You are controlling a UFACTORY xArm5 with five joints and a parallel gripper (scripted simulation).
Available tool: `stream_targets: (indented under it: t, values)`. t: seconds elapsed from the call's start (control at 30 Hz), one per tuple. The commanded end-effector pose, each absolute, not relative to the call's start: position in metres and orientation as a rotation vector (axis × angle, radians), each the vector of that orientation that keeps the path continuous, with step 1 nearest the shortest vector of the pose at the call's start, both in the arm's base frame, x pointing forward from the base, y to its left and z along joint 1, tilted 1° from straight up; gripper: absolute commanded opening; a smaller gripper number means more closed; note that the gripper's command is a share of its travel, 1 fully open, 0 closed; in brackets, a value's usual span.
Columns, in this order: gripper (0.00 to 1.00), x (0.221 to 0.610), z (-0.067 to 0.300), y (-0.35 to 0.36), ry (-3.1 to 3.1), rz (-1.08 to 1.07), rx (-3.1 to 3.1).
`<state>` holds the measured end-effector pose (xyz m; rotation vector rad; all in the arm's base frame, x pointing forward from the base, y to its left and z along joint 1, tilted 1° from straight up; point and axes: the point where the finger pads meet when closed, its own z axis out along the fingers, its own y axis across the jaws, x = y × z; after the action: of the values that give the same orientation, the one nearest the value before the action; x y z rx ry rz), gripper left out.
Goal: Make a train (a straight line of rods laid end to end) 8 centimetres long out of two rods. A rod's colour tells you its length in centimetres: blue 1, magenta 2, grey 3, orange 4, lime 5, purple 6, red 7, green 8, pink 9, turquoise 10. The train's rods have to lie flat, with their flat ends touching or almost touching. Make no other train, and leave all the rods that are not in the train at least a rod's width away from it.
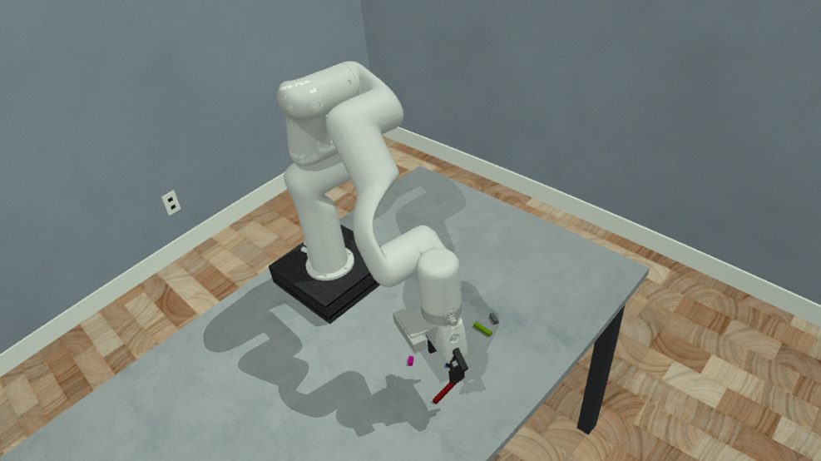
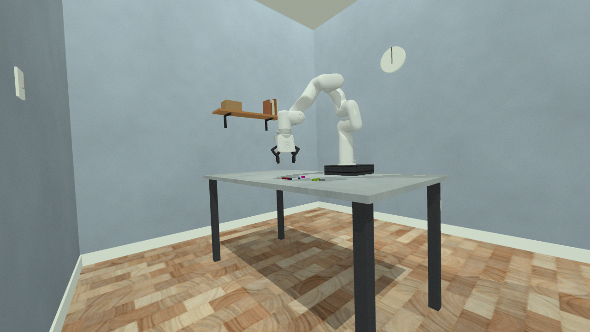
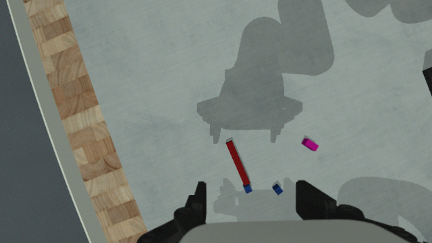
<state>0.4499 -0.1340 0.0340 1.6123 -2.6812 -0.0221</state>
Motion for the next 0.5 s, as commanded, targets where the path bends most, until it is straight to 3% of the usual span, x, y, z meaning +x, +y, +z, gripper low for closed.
stream_targets:
  t: [0.0, 0.47]
  values:
    - [1.00, 0.4528, 0.0321, -0.1322, -2.808, -0.016, 1.383]
    - [1.00, 0.4567, 0.0229, -0.1262, -3.040, -0.011, 0.738]
